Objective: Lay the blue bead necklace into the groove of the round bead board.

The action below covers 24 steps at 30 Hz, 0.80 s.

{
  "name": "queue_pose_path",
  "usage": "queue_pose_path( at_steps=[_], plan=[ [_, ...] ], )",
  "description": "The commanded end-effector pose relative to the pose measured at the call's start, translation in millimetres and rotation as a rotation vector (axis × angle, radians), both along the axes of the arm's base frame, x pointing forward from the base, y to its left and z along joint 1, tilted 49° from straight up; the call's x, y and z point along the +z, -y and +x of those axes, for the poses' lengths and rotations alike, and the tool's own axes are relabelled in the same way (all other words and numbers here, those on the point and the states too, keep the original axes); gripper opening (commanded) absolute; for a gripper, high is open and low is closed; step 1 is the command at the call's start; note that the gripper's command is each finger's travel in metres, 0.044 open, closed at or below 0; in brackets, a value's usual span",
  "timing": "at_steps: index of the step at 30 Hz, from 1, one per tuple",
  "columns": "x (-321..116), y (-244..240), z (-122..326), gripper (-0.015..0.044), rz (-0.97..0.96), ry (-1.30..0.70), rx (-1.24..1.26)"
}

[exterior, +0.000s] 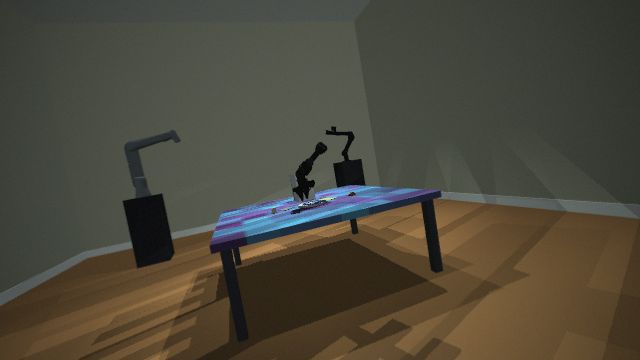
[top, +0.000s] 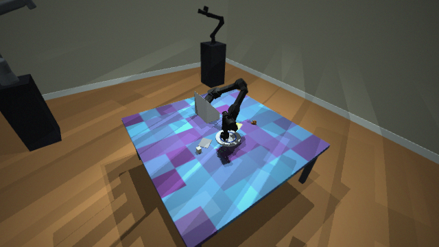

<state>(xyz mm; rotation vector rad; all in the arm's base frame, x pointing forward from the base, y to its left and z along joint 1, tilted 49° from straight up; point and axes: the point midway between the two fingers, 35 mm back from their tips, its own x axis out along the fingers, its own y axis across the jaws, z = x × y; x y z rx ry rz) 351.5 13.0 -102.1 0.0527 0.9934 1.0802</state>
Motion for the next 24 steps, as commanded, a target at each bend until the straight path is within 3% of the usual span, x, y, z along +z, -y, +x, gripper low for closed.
queue_pose_path(
  at_steps=[1, 3, 24],
  plan=[
    [6.3, 3.3, 0.6, 0.0151, -0.008, 0.017, 0.02],
    [3.6, 0.2, 1.0, 0.012, -0.008, 0.017, 0.02],
    [-12.0, -17.9, 4.3, 0.012, -0.007, 0.021, 0.019]
  ],
)
